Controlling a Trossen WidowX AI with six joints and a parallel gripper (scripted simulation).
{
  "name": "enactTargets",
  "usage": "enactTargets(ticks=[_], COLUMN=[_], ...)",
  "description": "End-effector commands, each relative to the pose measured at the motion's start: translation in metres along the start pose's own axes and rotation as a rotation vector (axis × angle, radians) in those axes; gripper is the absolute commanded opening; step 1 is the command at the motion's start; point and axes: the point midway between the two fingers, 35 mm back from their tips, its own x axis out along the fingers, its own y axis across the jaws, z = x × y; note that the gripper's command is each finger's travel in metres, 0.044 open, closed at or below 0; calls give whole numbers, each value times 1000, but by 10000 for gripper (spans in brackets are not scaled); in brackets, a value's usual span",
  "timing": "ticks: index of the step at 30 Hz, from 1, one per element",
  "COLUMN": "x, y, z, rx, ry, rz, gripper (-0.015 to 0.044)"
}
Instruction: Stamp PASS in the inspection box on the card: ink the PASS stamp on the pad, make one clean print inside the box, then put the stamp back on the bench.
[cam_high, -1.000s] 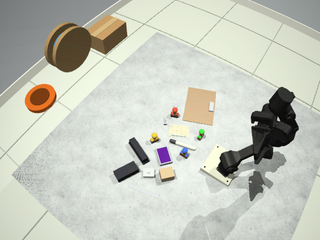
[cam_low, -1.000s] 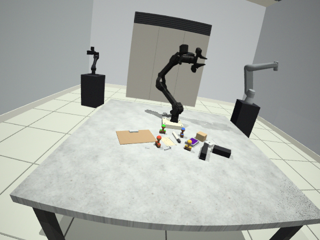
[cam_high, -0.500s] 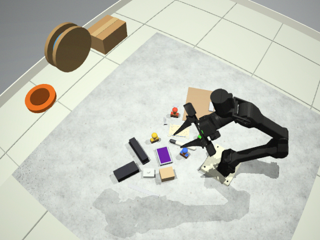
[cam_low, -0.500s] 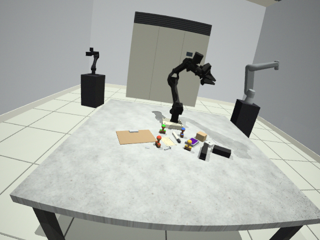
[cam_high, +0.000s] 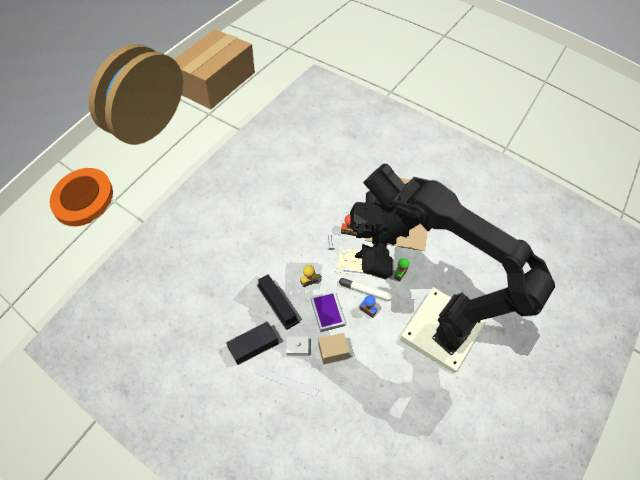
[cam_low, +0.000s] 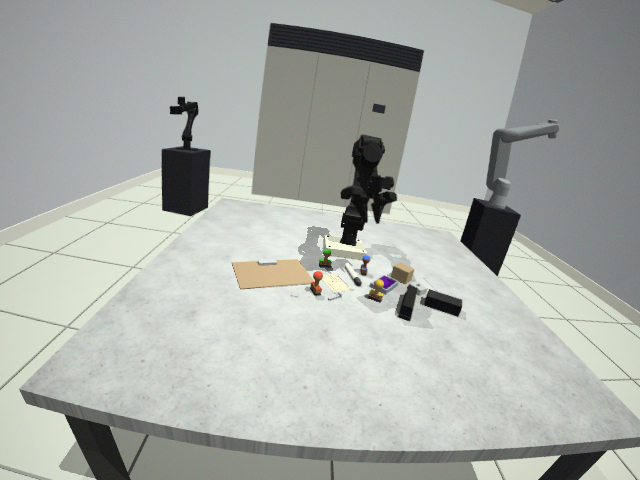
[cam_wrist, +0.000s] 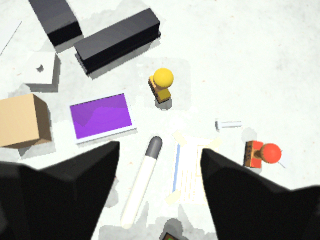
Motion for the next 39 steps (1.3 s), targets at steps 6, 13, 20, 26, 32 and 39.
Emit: enactTargets(ticks=[6, 13, 20, 26, 32, 39], x=[40, 42, 50, 59, 68, 78], y=[-41, -50, -51, -51, -51, -50], z=[-124, -145, -148, -153, -157, -163], rx=[461, 530, 530, 530, 530, 530], ry=[464, 535, 535, 535, 535, 535], rz=[-46, -49, -49, -50, -50, -50], gripper=[219, 219, 219, 219, 219, 219])
